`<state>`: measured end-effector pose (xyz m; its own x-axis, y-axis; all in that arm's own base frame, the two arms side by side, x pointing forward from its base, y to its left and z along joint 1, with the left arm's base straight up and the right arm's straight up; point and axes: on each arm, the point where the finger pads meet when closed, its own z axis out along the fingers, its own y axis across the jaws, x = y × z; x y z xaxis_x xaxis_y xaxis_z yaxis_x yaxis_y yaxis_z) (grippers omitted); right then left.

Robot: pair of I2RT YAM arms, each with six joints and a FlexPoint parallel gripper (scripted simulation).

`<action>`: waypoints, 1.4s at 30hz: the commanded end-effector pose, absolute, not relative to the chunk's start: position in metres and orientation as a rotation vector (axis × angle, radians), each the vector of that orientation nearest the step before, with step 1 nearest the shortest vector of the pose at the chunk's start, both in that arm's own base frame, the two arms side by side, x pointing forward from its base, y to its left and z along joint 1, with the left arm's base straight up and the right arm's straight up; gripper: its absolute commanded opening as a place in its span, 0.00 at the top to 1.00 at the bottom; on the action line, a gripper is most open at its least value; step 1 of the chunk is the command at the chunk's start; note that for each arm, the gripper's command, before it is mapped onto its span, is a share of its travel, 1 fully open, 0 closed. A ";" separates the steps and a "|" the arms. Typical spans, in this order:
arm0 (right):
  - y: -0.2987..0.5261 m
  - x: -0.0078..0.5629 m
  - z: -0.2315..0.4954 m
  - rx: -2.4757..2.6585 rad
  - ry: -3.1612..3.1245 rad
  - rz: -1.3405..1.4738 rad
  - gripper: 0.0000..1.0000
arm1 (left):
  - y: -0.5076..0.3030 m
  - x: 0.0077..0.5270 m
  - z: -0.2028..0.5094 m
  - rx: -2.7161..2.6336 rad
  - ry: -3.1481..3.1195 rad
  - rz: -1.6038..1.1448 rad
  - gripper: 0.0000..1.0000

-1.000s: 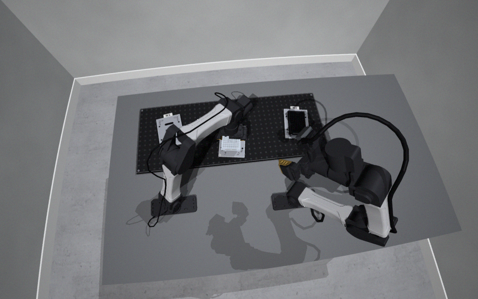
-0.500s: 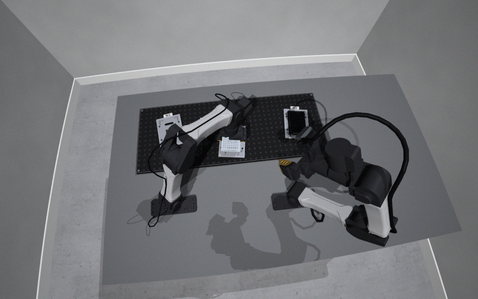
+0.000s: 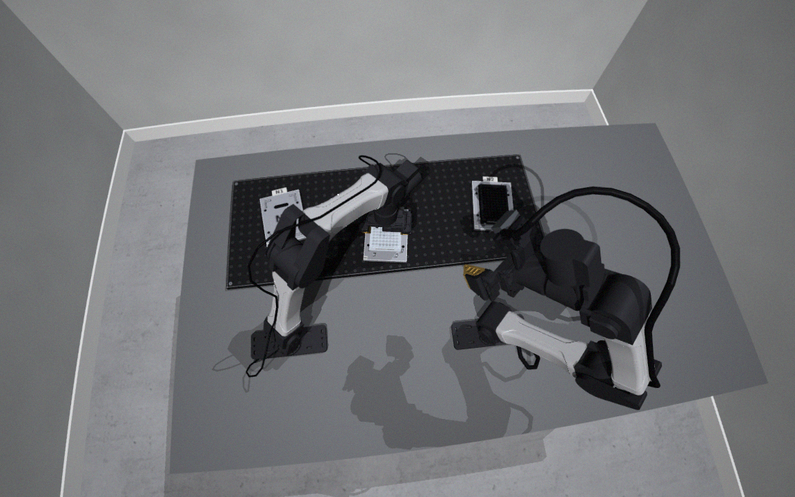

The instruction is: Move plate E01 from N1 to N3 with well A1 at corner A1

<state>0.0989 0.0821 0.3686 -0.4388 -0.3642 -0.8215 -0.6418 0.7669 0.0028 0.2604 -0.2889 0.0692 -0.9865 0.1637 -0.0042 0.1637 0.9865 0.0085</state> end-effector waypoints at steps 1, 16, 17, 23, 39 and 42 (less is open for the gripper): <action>0.083 0.098 0.368 -0.765 2.083 0.394 0.00 | -0.298 0.267 0.063 0.241 3.119 -0.002 0.26; 0.083 0.098 0.368 -0.765 2.083 0.394 0.00 | -0.296 0.265 0.037 0.275 3.124 -0.002 0.26; 0.083 0.098 0.368 -0.765 2.083 0.394 0.00 | -0.296 0.265 0.037 0.275 3.124 -0.002 0.26; 0.083 0.098 0.368 -0.765 2.083 0.394 0.00 | -0.294 0.263 0.024 0.275 3.136 0.004 0.26; 0.083 0.098 0.368 -0.765 2.083 0.394 0.00 | -0.296 0.267 0.033 0.274 3.142 0.035 0.26; 0.083 0.098 0.368 -0.765 2.083 0.394 0.00 | -0.298 0.269 0.033 0.272 3.133 0.021 0.26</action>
